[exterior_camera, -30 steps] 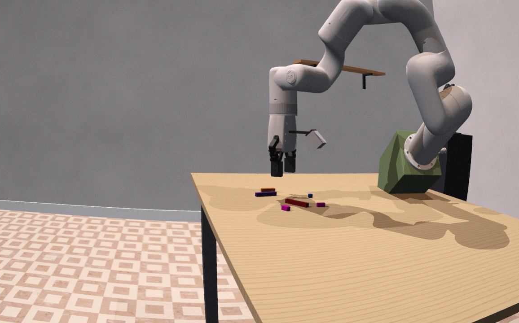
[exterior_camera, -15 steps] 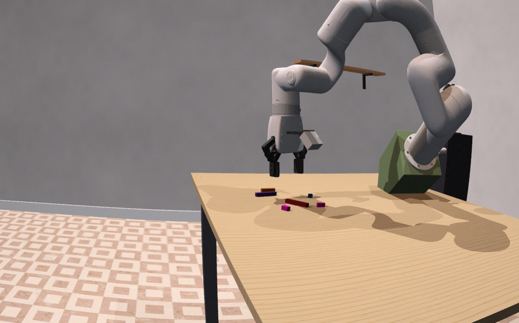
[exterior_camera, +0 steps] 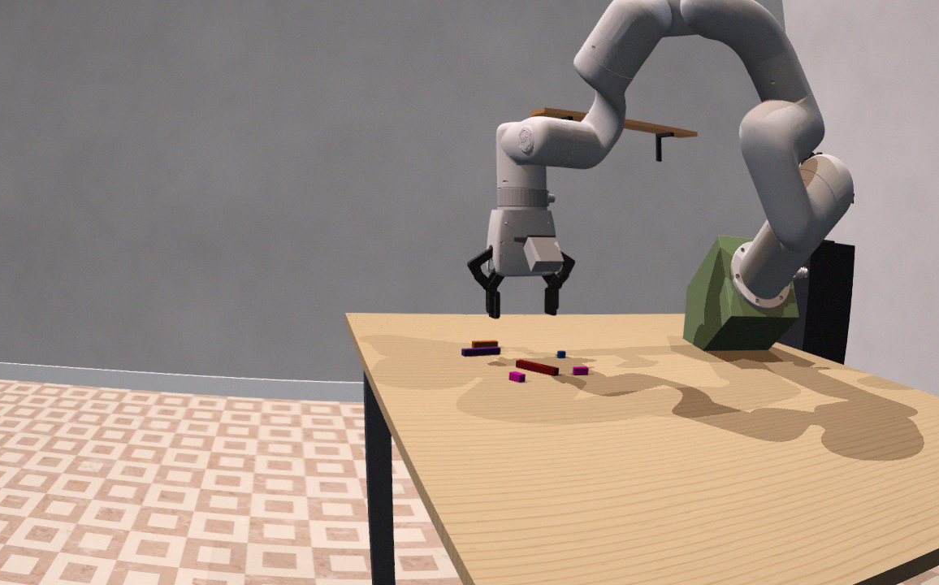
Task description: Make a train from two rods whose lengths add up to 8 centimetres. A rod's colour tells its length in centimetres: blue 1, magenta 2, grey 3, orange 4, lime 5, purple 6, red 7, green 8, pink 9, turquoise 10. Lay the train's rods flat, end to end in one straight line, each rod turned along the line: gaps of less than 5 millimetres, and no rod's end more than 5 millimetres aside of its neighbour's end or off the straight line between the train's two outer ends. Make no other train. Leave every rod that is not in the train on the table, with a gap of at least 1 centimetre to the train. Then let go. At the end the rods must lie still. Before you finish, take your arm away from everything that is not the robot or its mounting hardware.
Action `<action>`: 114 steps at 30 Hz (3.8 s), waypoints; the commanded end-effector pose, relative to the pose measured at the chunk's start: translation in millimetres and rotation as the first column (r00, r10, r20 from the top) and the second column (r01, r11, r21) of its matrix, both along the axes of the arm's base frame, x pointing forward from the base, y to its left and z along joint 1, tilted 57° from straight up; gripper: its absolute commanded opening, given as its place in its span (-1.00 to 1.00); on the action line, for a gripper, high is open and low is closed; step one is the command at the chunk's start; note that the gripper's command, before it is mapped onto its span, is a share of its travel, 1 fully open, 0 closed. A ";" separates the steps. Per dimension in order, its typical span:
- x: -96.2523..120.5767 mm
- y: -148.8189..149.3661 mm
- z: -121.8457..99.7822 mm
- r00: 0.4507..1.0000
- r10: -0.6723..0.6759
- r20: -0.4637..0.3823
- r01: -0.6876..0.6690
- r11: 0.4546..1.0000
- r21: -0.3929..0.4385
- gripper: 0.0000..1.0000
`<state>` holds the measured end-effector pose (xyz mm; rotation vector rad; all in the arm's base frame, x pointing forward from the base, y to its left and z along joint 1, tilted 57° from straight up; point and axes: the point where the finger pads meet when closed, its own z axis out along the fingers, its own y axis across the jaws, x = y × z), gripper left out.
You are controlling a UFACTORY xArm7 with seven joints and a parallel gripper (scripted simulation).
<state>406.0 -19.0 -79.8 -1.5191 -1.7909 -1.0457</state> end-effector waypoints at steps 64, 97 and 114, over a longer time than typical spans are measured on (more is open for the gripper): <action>-1.0 -10.6 6.4 0.649 -0.427 -0.630 0.465 0.878 -0.116 1.00; -1.0 -10.6 6.4 0.649 -0.427 -0.630 0.465 0.878 -0.116 1.00; -1.0 -10.6 6.4 0.649 -0.427 -0.630 0.465 0.878 -0.116 1.00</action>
